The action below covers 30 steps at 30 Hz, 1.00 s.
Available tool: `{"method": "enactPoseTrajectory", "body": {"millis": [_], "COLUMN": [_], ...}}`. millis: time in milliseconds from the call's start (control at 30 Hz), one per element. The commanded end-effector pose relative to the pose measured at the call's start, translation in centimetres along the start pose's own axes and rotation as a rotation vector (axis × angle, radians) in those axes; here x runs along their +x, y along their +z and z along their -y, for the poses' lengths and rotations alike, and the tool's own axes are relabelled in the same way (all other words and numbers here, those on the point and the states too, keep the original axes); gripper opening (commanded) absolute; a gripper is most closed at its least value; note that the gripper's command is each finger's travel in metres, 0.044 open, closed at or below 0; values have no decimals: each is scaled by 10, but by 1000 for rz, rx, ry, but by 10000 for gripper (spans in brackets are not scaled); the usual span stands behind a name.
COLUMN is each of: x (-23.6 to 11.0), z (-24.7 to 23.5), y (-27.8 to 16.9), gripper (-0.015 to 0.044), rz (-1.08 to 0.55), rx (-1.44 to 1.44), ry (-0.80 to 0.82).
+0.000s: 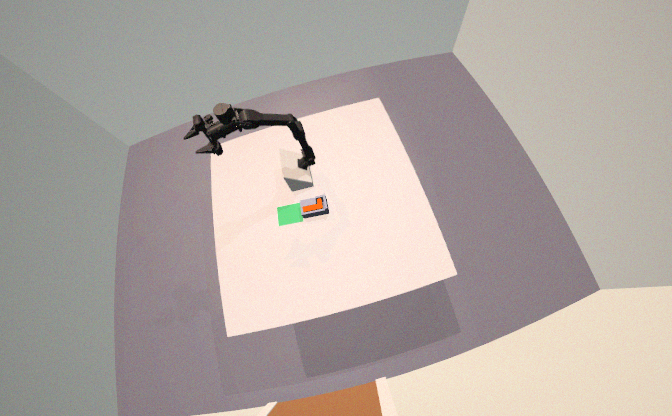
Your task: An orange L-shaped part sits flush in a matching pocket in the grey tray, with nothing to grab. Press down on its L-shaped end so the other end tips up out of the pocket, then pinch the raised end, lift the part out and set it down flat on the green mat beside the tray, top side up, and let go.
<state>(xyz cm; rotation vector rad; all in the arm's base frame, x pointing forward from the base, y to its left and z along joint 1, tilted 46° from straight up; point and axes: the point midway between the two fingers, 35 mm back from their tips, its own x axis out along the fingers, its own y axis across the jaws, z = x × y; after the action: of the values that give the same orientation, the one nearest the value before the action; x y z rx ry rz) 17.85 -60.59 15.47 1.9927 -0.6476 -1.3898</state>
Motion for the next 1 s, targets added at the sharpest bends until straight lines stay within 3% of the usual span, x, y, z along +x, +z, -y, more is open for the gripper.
{"method": "enactPoseTrajectory", "body": {"millis": [0, 267, 600, 967], "x": [0, -26, -133, -298], "z": [3, 98, 260, 404], "y": [-4, -112, -221, -236], "gripper": [374, 180, 180, 180], "rz": [-7, -245, -810, -1646], "rx": [-19, -533, -1311, -1915], "ry": [-11, -263, -507, -524]}}
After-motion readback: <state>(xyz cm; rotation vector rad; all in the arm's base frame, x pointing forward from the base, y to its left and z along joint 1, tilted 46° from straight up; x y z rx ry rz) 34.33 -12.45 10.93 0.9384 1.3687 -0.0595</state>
